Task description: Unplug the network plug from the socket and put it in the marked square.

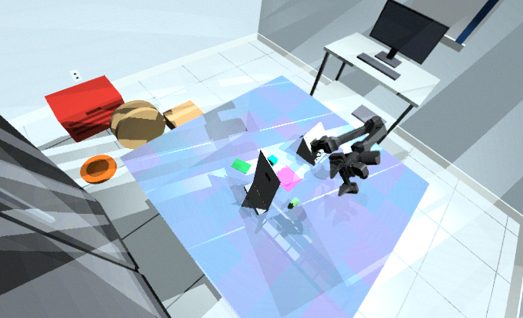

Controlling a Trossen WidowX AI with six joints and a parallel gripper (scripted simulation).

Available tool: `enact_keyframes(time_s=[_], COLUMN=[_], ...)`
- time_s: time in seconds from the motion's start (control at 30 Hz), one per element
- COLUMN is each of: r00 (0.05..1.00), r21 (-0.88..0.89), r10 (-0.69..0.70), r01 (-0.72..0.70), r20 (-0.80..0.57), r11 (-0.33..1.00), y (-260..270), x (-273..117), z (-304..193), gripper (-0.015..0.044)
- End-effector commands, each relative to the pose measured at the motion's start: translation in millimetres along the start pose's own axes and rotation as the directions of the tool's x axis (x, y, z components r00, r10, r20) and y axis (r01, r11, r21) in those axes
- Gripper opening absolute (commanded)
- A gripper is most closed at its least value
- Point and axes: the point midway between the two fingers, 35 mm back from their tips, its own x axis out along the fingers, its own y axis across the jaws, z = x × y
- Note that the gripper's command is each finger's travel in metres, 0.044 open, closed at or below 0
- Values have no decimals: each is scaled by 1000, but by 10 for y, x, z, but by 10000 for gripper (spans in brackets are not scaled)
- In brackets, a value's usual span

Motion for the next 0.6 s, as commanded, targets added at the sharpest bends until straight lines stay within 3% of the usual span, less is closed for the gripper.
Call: enact_keyframes(time_s=[0.0, 0.27, 0.57], r00=[1000, 1000, 999], r21=[6, 252, 535], r10=[0, -6, -13], r01=[0, 12, 39], r20=[-1, -23, -51], r11=[1000, 968, 844], y=[-2, -105, -238], x=[2, 51, 62], z=[-6, -281, -617], gripper=[374, 164, 156])
